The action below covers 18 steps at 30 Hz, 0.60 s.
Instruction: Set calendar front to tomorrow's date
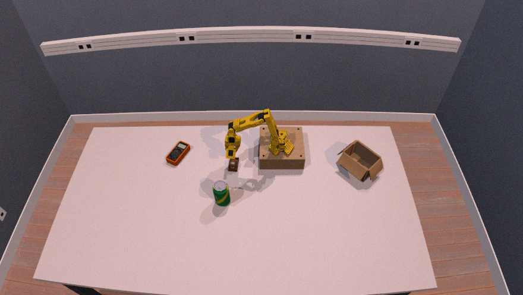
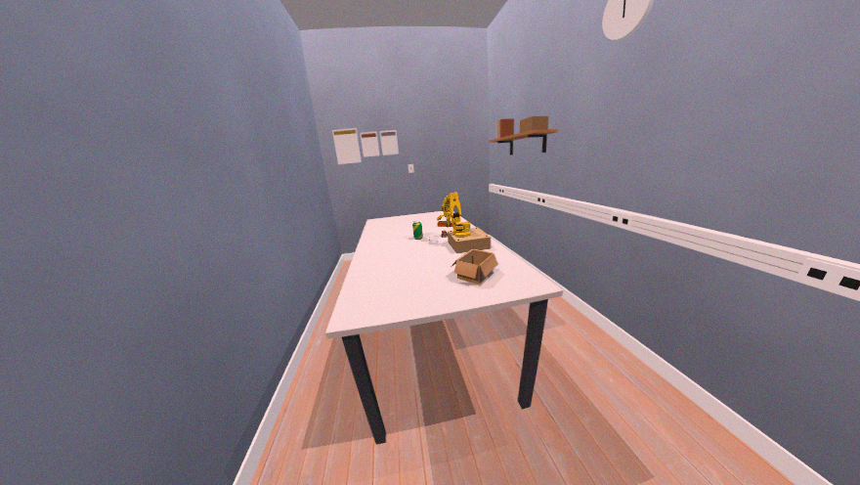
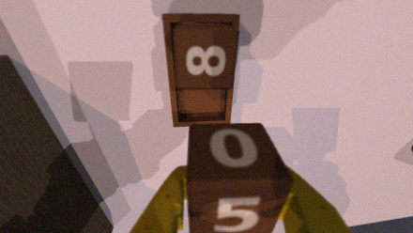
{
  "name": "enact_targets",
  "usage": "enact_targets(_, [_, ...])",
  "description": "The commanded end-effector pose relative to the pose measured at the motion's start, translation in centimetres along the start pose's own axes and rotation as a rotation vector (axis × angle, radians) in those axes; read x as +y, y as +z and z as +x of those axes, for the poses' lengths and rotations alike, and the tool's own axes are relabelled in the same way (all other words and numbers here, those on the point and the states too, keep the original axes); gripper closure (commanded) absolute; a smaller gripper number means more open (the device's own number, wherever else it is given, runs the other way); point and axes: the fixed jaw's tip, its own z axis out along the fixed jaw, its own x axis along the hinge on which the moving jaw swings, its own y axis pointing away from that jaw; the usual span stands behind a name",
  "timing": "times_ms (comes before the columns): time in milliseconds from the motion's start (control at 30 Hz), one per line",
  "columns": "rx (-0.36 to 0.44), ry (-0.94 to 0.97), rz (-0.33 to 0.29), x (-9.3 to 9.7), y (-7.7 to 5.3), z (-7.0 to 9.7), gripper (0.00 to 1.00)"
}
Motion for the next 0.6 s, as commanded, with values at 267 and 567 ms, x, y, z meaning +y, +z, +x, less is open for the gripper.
enact_targets(267, [0.000, 0.000, -0.013, 0.2, 1.0, 0.2, 1.00])
enact_targets(567, [0.004, -0.009, -0.054, 1.0, 1.8, 0.3, 1.00])
